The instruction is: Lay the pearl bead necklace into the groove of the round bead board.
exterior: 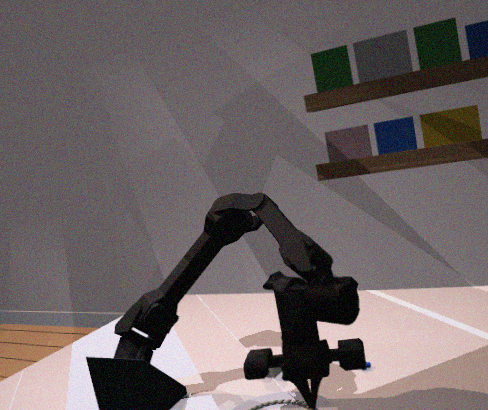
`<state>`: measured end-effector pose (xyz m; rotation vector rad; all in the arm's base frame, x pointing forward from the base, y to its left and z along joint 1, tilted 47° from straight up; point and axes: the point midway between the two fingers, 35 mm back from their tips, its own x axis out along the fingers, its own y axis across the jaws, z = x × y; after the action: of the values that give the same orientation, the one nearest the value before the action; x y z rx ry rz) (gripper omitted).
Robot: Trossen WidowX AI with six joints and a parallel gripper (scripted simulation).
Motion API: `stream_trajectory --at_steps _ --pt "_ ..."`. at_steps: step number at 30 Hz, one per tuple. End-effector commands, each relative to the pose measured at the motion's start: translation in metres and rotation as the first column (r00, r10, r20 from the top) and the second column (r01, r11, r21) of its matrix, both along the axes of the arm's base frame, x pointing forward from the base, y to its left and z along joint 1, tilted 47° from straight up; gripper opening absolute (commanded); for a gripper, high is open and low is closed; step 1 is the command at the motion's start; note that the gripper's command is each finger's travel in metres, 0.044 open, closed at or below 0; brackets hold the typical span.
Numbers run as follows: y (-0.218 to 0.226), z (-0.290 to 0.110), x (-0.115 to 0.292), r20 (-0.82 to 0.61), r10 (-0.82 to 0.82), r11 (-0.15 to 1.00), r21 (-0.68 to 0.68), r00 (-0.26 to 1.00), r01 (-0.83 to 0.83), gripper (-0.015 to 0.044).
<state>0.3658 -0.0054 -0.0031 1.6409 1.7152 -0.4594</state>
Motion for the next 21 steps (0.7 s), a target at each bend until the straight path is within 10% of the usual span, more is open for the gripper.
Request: stream_trajectory --at_steps 1,21 --pt "-0.0005 0.0002 -0.0003 -0.001 0.002 1.0 -0.002 1.0 -0.002 0.0" --pt "0.003 -0.0007 0.0011 -0.004 -0.006 1.0 0.005 1.0 0.006 0.0"
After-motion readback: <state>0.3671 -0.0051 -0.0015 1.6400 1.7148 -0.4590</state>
